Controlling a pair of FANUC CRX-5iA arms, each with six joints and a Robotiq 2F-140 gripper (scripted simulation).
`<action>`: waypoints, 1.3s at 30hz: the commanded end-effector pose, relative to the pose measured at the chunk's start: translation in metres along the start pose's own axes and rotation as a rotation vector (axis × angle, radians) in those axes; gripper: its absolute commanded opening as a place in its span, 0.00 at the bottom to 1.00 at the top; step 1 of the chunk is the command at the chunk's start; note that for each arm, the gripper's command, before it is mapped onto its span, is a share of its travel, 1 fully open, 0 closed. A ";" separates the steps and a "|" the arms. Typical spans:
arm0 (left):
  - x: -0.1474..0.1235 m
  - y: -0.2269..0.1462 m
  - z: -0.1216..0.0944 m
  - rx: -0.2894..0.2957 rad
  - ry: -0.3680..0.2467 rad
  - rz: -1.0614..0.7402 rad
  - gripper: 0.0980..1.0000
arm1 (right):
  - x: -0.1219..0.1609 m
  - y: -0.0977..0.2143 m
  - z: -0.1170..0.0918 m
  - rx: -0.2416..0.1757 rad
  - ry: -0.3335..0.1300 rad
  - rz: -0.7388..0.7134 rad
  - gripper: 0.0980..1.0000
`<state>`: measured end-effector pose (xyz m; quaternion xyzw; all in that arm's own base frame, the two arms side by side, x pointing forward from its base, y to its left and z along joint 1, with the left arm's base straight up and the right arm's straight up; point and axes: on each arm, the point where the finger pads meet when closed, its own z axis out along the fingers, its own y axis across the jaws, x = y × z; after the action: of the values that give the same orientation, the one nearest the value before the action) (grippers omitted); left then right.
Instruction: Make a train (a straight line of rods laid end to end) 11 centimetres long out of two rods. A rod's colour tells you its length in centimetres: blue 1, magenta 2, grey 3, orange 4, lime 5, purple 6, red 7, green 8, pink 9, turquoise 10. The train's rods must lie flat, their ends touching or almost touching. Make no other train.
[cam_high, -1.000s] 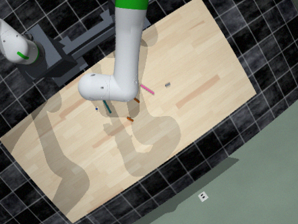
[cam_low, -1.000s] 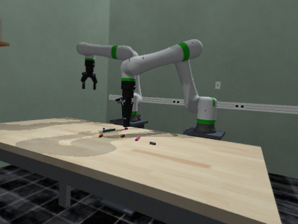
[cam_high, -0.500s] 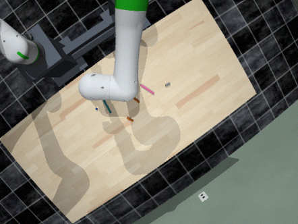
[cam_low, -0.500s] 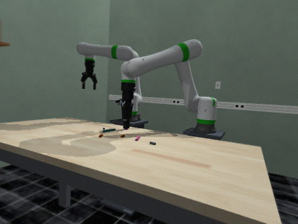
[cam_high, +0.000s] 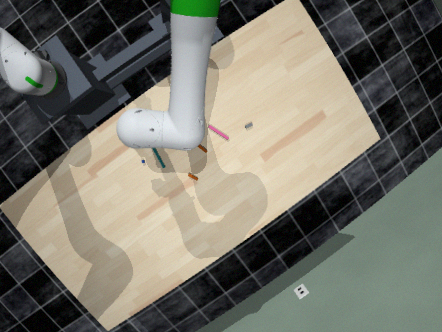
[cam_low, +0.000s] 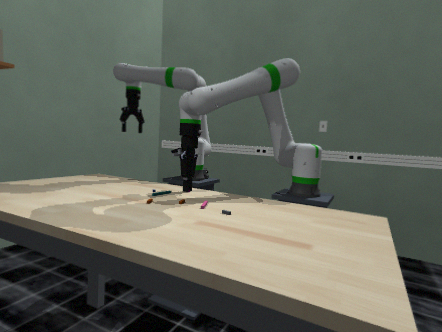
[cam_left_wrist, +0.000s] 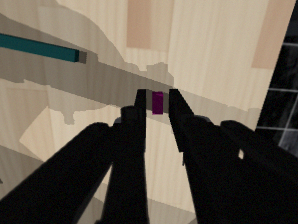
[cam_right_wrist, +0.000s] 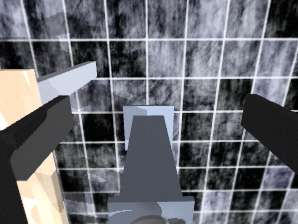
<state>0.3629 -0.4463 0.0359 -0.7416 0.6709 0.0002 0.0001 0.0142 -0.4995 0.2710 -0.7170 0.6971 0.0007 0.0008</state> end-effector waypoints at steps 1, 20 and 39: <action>0.001 0.000 -0.001 0.001 0.002 0.000 0.15 | 0.000 0.000 -0.001 0.000 0.002 0.000 1.00; 0.001 0.000 -0.001 0.001 0.002 0.000 0.15 | 0.000 0.000 -0.001 0.000 0.002 0.000 1.00; 0.001 0.000 -0.001 0.001 0.002 0.000 0.03 | 0.000 0.000 -0.001 0.000 0.002 0.000 1.00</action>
<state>0.3630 -0.4463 0.0360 -0.7416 0.6708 0.0001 0.0000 0.0142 -0.4995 0.2710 -0.7170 0.6971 0.0007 0.0008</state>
